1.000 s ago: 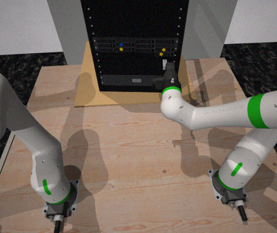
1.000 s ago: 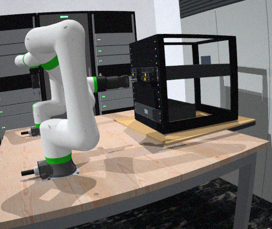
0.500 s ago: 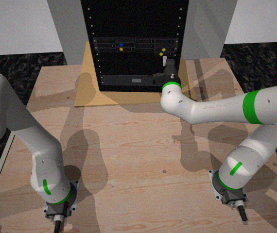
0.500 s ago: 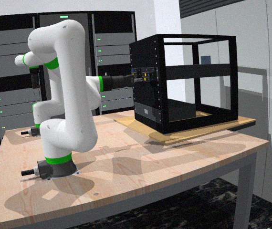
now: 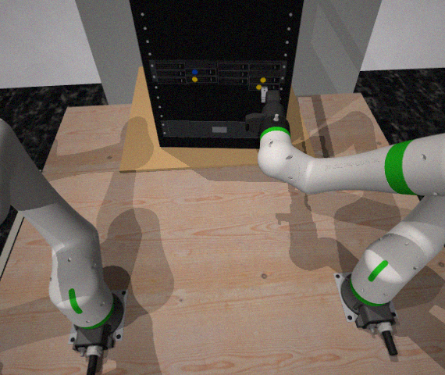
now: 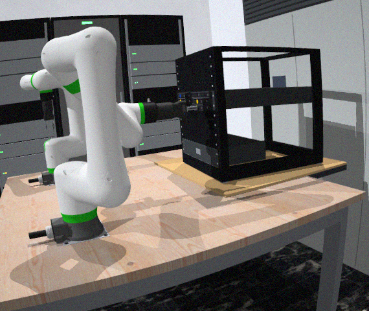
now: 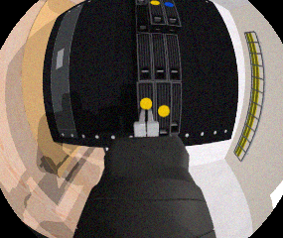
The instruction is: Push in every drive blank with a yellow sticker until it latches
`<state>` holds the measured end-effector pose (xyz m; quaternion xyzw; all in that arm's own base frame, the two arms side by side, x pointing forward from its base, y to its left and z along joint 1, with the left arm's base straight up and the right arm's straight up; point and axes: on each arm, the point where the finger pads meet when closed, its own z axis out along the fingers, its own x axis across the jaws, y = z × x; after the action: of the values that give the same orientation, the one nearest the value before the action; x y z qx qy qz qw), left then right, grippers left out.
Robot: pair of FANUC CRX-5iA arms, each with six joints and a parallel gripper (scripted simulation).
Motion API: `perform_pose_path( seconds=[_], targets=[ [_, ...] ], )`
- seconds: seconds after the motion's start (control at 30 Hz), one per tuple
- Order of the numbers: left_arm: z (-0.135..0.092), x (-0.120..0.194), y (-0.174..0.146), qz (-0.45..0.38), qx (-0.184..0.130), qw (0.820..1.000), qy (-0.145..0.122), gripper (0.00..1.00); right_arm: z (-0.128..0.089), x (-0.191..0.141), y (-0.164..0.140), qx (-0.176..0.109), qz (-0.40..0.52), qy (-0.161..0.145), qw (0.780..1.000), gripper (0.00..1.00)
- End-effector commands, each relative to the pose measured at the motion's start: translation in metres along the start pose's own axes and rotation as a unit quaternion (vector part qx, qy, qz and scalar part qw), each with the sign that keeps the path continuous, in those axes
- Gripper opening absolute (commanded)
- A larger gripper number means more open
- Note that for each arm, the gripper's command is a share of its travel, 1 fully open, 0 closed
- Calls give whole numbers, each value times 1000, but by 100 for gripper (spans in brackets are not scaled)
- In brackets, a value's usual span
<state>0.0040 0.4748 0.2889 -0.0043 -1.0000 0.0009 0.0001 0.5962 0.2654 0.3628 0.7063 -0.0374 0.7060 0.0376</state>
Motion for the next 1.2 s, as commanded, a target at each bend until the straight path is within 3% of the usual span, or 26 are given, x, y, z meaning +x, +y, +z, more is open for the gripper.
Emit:
perform_pose_path(
  seconds=[0.0, 1.17],
  targets=[
    [-1, 0, 0, 0, -1, 1000, 0, 100, 0, 1, 0, 0, 0, 1, 1000, 0],
    [-1, 0, 0, 0, -1, 1000, 0, 100, 10, 1, 0, 0, 0, 1, 1000, 0]
  ],
)
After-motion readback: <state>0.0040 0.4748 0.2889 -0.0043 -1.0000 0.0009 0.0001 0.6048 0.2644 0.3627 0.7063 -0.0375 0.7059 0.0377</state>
